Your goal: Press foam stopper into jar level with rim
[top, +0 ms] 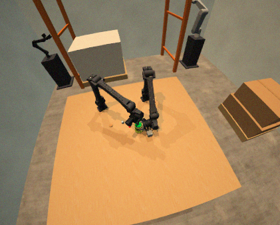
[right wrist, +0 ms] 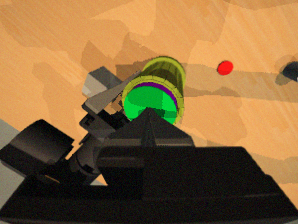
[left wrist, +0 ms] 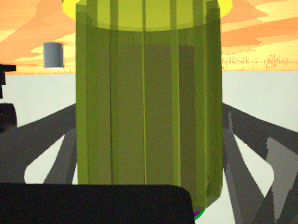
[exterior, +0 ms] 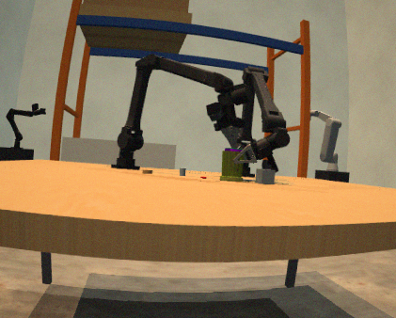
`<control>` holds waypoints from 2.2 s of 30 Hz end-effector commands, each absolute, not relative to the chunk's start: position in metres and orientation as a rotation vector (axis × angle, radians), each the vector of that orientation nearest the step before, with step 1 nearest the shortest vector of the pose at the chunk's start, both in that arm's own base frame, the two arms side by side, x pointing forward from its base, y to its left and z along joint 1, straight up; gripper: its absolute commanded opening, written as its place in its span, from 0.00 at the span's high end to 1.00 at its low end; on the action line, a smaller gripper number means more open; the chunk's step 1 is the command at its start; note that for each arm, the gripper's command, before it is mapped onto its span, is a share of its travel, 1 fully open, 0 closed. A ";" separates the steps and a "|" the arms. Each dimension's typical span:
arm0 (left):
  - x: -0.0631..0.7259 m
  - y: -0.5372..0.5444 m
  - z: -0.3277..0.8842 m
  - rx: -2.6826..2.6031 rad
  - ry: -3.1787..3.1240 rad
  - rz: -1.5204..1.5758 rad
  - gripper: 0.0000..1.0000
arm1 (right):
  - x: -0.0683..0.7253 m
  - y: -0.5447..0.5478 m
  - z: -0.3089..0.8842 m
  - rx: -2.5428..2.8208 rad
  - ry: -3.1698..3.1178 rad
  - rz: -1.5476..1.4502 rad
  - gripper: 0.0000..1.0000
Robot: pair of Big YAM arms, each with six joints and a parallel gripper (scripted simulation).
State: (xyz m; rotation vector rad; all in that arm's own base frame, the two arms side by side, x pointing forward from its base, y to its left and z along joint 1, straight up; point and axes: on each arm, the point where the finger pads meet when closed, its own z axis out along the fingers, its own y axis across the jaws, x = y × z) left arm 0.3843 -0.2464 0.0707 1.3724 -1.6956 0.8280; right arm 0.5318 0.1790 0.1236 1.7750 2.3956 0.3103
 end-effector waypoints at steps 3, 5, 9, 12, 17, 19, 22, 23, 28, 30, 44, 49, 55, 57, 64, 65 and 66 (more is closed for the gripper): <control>0.396 -0.257 0.070 1.377 -1.702 0.825 0.36 | 0.532 0.179 0.108 1.791 2.401 0.288 1.00; 0.396 -0.257 0.070 1.377 -1.702 0.825 0.36 | 0.535 0.180 0.108 1.786 2.395 0.301 1.00; 0.396 -0.257 0.070 1.377 -1.702 0.825 0.36 | 0.532 0.179 0.110 1.794 2.406 0.276 1.00; 0.396 -0.257 0.070 1.377 -1.702 0.825 0.36 | 0.531 0.178 0.104 1.792 2.403 0.285 1.00; 0.396 -0.257 0.070 1.377 -1.702 0.825 0.36 | 0.533 0.179 0.103 1.789 2.399 0.292 1.00; 0.396 -0.257 0.070 1.377 -1.702 0.825 0.36 | 0.533 0.179 0.102 1.788 2.399 0.294 1.00; 0.396 -0.257 0.070 1.377 -1.702 0.825 0.36 | 0.534 0.179 0.100 1.788 2.399 0.293 1.00; 0.396 -0.257 0.070 1.377 -1.702 0.825 0.36 | 0.534 0.179 0.100 1.788 2.399 0.293 1.00; 0.396 -0.257 0.070 1.377 -1.702 0.825 0.36 | 0.532 0.179 0.097 1.791 2.402 0.286 1.00; 0.396 -0.257 0.070 1.377 -1.702 0.825 0.36 | 0.532 0.179 0.097 1.791 2.403 0.285 1.00; 0.396 -0.257 0.070 1.377 -1.702 0.825 0.36 | 0.532 0.179 0.090 1.792 2.405 0.282 1.00; 0.396 -0.257 0.070 1.377 -1.702 0.825 0.36 | 0.532 0.179 0.087 1.792 2.406 0.279 1.00; 0.396 -0.257 0.070 1.377 -1.702 0.825 0.36 | 0.532 0.179 0.083 1.793 2.408 0.276 1.00; 0.396 -0.257 0.070 1.377 -1.702 0.825 0.36 | 0.532 0.179 0.083 1.793 2.408 0.275 1.00; 0.396 -0.257 0.070 1.377 -1.702 0.825 0.36 | 0.531 0.179 0.079 1.795 2.410 0.271 1.00; 0.396 -0.257 0.070 1.377 -1.702 0.825 0.36 | 0.531 0.179 0.077 1.796 2.411 0.269 1.00; 0.396 -0.257 0.070 1.377 -1.702 0.825 0.36 | 0.531 0.179 0.077 1.795 2.411 0.269 1.00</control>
